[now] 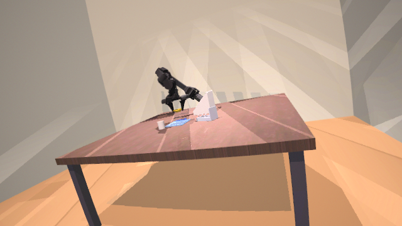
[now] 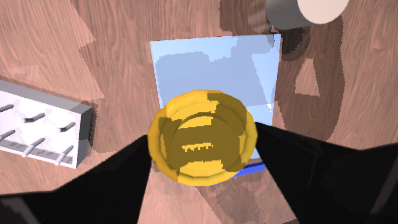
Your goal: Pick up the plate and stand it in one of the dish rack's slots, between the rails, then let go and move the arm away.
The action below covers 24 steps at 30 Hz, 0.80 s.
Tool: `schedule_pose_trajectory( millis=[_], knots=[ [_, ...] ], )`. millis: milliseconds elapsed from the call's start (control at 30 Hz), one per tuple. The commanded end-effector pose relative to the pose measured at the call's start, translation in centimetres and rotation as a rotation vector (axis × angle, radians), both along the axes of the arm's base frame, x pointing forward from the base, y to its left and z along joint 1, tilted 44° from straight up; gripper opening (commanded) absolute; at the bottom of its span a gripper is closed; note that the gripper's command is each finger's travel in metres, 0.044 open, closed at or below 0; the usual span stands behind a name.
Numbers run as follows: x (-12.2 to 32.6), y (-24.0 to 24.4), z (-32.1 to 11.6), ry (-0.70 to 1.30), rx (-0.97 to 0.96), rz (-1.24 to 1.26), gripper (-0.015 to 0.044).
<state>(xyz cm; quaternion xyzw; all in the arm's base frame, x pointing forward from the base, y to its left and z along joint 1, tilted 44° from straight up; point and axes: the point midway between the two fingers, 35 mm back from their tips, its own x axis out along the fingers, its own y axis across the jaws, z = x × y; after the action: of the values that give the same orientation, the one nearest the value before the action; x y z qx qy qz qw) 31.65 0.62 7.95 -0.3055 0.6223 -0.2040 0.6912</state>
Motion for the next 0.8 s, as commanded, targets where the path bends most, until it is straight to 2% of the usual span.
schedule_pose_trajectory(
  millis=[0, 567, 767],
  knots=[
    [-0.1, 1.8, 1.7, -0.007, 0.007, 0.002, 0.0],
    [-1.1, 6.4, 6.7, -0.008, -0.007, 0.0, 0.0],
    [-1.4, 7.0, 6.5, -0.022, -0.003, -0.016, 0.0]
  ],
)
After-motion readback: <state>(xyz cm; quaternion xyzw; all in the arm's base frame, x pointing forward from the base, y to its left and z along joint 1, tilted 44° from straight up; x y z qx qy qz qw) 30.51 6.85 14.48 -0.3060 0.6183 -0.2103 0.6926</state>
